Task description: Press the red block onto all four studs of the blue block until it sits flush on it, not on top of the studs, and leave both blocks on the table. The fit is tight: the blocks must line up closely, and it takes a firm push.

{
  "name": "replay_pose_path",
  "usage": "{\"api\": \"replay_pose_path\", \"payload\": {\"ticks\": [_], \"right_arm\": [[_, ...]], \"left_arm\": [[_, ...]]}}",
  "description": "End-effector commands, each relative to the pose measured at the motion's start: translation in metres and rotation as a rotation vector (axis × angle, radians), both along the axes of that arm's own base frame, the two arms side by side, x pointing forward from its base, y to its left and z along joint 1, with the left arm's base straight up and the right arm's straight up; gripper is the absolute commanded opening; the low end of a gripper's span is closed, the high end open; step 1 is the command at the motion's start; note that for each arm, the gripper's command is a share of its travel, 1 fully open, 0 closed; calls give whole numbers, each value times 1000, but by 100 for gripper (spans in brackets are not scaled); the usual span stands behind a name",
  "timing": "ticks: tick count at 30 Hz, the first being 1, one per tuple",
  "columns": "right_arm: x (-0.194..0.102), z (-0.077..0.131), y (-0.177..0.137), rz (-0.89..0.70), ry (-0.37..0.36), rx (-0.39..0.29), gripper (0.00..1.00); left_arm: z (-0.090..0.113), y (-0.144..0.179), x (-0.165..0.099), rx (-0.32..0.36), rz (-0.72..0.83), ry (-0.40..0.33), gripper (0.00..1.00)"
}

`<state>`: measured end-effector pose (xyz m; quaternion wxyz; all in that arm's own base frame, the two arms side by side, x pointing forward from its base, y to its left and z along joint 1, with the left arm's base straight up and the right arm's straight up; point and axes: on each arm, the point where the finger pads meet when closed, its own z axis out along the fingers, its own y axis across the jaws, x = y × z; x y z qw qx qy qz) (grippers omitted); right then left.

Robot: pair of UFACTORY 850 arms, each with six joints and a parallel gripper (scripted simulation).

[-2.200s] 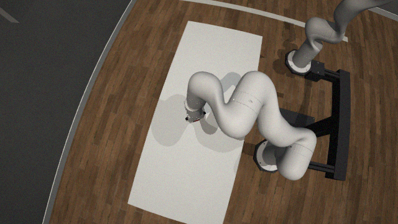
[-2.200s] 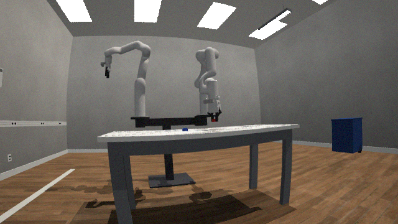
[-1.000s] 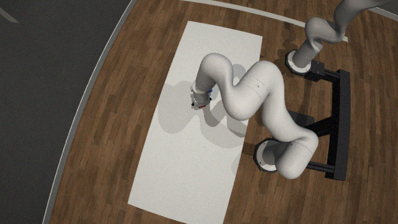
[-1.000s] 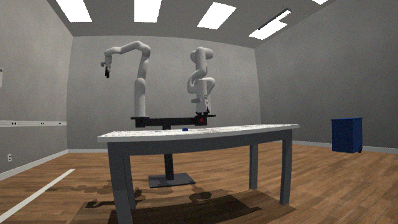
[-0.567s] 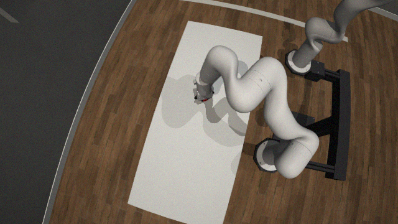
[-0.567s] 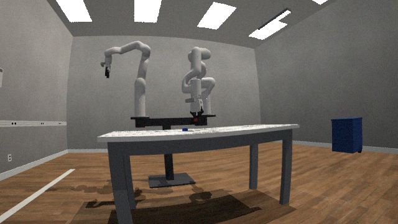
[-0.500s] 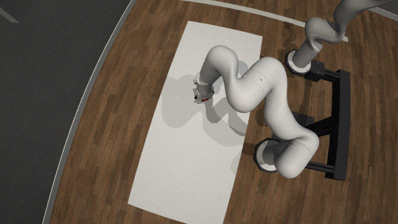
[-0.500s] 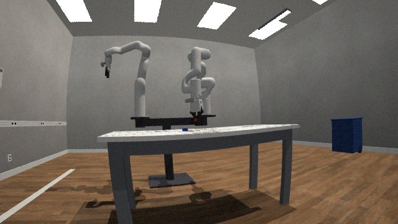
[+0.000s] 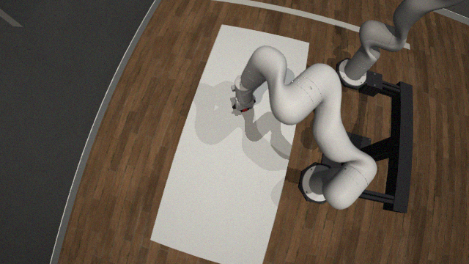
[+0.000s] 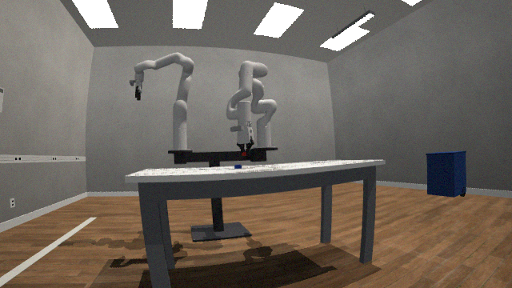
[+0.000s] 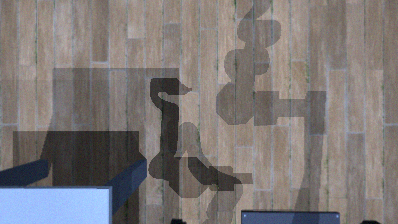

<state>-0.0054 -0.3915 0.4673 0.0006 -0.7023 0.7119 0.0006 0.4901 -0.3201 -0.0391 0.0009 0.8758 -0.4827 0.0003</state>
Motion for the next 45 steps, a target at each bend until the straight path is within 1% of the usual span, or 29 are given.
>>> {"api": "replay_pose_path", "payload": {"ticks": [1,4,9,21,26,38,43,45], "right_arm": [[0,1,0,0,0,-2,100],[0,1,0,0,0,-2,100],[0,1,0,0,0,-2,100],[0,1,0,0,0,-2,100],[0,1,0,0,0,-2,100],[0,1,0,0,0,-2,100],[0,1,0,0,0,-2,100],[0,1,0,0,0,-2,100]], "left_arm": [[1,-3,1,1,1,-2,0],[1,-3,1,1,1,-2,0],[4,-50,-5,0,1,-2,0],[4,-50,-5,0,1,-2,0],[-16,-50,-5,0,1,-2,0],[-16,-50,-5,0,1,-2,0],[-35,-50,-5,0,1,-2,0],[-35,-50,-5,0,1,-2,0]]}}
